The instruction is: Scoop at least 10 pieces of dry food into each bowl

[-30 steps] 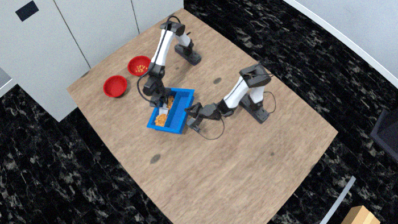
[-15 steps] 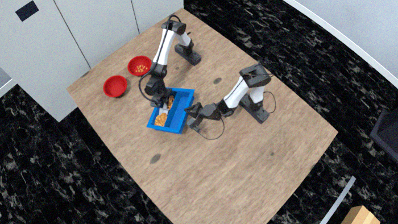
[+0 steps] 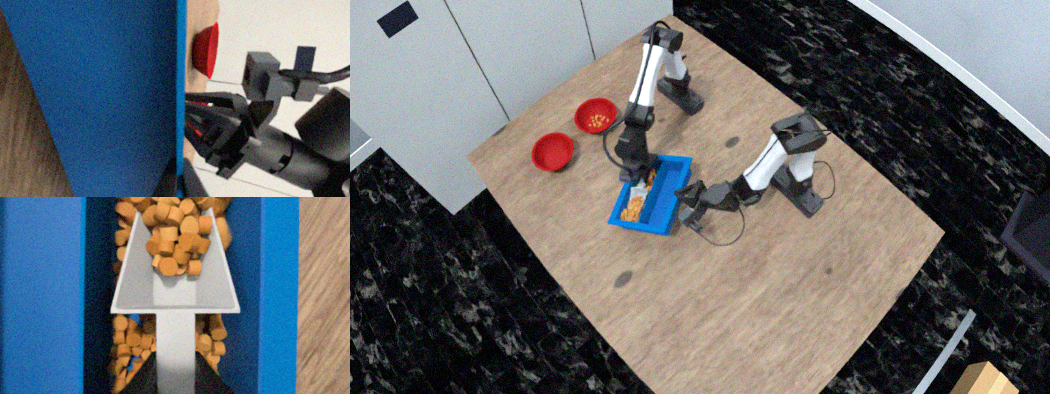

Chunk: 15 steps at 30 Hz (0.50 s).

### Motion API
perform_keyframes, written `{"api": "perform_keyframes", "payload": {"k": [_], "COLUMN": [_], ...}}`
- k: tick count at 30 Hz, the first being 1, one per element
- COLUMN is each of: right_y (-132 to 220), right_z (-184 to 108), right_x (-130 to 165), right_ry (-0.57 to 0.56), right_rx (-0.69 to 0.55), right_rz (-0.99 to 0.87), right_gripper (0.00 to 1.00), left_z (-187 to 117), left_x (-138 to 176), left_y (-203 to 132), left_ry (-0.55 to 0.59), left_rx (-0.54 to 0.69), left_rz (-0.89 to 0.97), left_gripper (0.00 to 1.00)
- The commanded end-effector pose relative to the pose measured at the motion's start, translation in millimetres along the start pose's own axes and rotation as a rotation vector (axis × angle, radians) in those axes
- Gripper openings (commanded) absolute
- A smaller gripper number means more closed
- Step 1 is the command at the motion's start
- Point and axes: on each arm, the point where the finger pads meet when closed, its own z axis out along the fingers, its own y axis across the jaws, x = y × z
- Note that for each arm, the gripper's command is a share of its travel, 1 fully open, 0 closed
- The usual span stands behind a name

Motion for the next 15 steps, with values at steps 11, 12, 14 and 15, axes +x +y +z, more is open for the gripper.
{"api": "perform_keyframes", "payload": {"k": [11,12,14,15], "right_y": [3.8,4.1,4.4,4.5], "right_z": [-18.6,-19.1,-20.1,-20.6], "right_x": [-25.8,-25.6,-25.2,-24.9], "right_ry": [-0.249,-0.261,-0.284,-0.296], "right_rx": [0.094,0.1,0.112,0.118], "right_rz": [-0.046,-0.049,-0.056,-0.063], "right_gripper": [0.0,0.0,0.0,0.0], "left_z": [-2.8,-2.8,-2.8,-2.8], "left_x": [-7.4,-7.4,-7.4,-7.4], "left_y": [-42.9,-42.9,-42.9,-42.9], "left_ry": [-0.017,-0.017,-0.017,-0.017], "left_rx": [0.099,0.099,0.099,0.099], "left_rz": [0.114,0.114,0.114,0.114], "left_gripper": [0.0,0.0,0.0,0.0]}}
